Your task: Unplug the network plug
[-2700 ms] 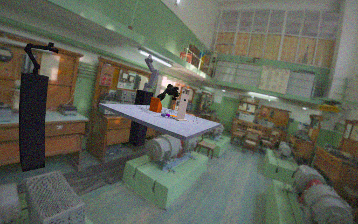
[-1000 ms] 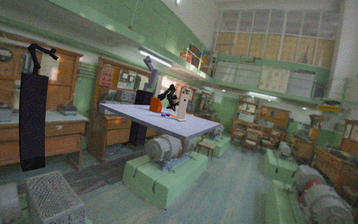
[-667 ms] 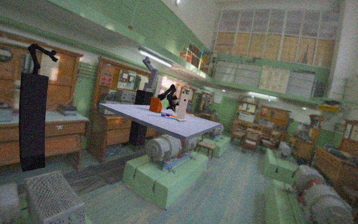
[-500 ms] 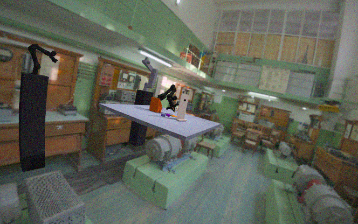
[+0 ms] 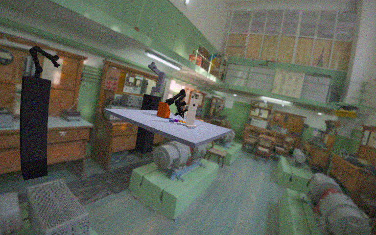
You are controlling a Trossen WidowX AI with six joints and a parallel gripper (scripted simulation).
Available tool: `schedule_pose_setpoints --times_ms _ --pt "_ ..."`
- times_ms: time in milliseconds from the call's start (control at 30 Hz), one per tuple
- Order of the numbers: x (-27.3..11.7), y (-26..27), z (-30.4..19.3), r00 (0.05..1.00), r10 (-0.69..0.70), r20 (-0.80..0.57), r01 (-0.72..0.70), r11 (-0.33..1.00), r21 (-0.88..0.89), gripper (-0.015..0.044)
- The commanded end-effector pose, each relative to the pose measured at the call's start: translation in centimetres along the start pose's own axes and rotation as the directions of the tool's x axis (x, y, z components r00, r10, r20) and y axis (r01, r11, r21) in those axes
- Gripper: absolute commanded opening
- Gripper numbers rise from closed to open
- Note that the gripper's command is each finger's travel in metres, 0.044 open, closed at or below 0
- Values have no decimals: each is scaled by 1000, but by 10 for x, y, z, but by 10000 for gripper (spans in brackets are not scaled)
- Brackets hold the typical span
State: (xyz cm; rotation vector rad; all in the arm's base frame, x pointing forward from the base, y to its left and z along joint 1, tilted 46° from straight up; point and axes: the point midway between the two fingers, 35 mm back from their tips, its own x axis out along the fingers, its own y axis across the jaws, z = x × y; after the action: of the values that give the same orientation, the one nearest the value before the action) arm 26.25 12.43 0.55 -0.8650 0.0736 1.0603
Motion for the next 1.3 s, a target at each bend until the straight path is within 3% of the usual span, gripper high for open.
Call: schedule_pose_setpoints --times_ms 0,1267 --pt "2 3 0 1000 4 -4 -4 1000 7 0" --pt "21 20 2 1000 0 2 0 1000 11 0"
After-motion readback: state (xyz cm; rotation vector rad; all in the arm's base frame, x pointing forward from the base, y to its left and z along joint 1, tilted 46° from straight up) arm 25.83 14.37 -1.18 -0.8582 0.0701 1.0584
